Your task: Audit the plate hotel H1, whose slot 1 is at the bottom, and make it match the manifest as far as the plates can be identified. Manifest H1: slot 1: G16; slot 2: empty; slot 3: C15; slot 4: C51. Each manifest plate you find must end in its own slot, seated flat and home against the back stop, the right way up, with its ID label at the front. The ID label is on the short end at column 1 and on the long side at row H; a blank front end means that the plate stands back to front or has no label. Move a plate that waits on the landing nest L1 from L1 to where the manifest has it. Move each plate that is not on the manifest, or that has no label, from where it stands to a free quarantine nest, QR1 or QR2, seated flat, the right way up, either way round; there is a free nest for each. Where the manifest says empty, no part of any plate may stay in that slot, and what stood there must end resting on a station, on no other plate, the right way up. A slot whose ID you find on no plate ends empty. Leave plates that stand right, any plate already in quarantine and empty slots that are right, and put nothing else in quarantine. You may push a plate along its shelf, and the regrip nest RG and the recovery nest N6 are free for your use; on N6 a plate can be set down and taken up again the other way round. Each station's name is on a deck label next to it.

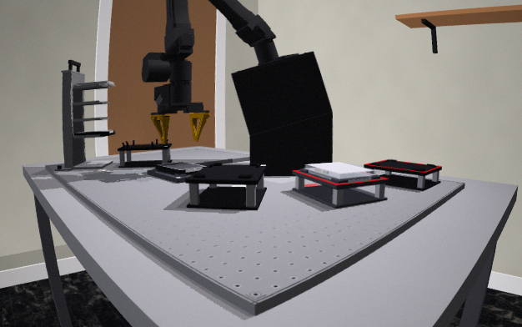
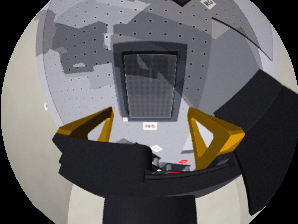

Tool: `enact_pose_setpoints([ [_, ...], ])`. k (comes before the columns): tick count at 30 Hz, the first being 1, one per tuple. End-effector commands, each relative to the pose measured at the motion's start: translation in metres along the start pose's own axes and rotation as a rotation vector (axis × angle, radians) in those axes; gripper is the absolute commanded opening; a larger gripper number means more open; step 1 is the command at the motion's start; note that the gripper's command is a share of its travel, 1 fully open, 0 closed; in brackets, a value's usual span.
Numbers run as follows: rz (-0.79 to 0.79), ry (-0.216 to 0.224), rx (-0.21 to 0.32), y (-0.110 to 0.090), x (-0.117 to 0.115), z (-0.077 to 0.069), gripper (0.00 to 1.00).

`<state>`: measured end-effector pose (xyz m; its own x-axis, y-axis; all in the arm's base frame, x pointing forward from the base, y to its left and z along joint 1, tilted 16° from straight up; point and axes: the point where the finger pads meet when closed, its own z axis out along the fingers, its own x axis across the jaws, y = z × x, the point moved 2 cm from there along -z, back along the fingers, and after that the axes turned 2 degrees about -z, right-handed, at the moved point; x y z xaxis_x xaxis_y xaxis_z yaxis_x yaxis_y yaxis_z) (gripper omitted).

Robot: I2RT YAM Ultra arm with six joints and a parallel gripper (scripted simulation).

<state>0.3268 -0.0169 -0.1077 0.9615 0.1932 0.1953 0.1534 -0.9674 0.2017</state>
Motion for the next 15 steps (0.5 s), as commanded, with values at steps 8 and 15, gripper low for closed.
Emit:
enact_pose_setpoints([
  [8, 0.0, 0.009, -0.002, 0.0006, 0.0031, 0.0011, 1.0],
  [15, 0.0, 0.009, -0.002, 0.0006, 0.0031, 0.0078, 1.0],
])
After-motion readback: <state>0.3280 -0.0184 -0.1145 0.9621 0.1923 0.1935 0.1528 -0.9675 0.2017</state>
